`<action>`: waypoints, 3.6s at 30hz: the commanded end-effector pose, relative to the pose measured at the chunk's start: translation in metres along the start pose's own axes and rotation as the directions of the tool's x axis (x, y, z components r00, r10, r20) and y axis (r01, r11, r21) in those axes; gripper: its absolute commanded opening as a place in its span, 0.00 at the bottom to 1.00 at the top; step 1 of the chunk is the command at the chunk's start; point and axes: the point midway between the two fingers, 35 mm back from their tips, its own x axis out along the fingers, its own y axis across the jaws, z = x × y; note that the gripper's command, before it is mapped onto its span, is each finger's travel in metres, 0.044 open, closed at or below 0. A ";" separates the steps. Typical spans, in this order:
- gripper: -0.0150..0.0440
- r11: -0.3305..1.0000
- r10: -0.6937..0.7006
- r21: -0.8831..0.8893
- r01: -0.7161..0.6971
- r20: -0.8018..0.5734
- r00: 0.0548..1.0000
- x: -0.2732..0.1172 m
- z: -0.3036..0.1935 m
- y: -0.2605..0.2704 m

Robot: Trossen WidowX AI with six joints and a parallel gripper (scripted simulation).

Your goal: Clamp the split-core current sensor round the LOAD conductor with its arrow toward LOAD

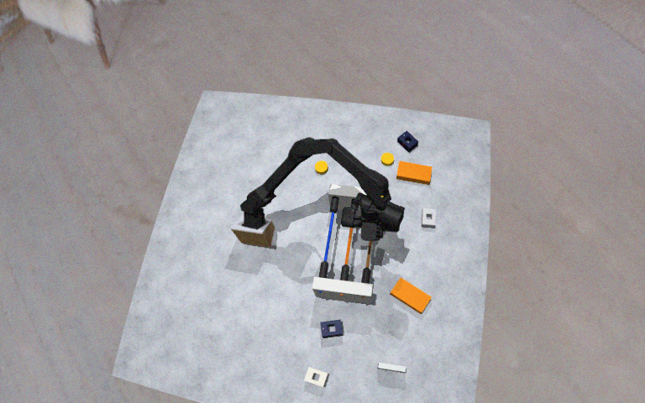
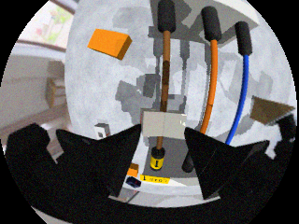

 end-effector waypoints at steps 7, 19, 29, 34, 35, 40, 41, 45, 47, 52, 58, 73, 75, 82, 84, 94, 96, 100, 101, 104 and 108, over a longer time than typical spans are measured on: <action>1.00 1.000 0.002 0.004 -0.002 -0.001 1.000 0.000 0.000 0.000; 1.00 1.000 -0.007 -0.005 0.007 0.000 1.000 0.034 0.001 0.000; 1.00 1.000 -0.007 -0.005 0.007 -0.001 1.000 0.045 0.001 0.000; 1.00 1.000 -0.007 -0.005 0.007 -0.001 1.000 0.053 0.001 0.000; 1.00 1.000 -0.007 -0.005 0.007 -0.001 1.000 0.055 0.001 0.000; 1.00 1.000 -0.007 -0.005 0.007 -0.002 1.000 0.063 0.001 0.000; 1.00 1.000 -0.007 -0.005 0.007 -0.002 1.000 0.063 0.001 0.000; 0.99 1.000 -0.002 -0.014 0.002 0.005 1.000 0.060 0.001 0.002; 0.97 1.000 -0.002 -0.014 0.002 0.005 1.000 0.060 0.001 0.002; 0.91 1.000 -0.002 -0.014 0.002 0.005 1.000 0.060 0.001 0.002; 0.84 1.000 -0.002 -0.014 0.002 0.005 1.000 0.060 0.001 0.002; 0.47 1.000 -0.002 -0.014 0.002 0.005 1.000 0.060 0.001 0.002; 0.38 1.000 -0.002 -0.014 0.002 0.005 1.000 0.060 0.001 0.002; 0.25 1.000 -0.002 -0.014 0.002 0.005 1.000 0.060 0.001 0.002; 0.25 1.000 -0.002 -0.014 0.002 0.005 1.000 0.060 0.001 0.002; 0.25 1.000 -0.002 -0.014 0.002 0.005 1.000 0.060 0.001 0.002; 0.25 1.000 -0.002 -0.014 0.002 0.005 1.000 0.060 0.001 0.002; 0.25 1.000 -0.002 -0.014 0.002 0.005 1.000 0.060 0.001 0.002; 0.25 1.000 -0.002 -0.014 0.002 0.005 1.000 0.060 0.001 0.002; 0.25 1.000 -0.002 -0.014 0.002 0.005 1.000 0.060 0.001 0.002; 0.25 1.000 -0.002 -0.014 0.002 0.005 1.000 0.060 0.001 0.002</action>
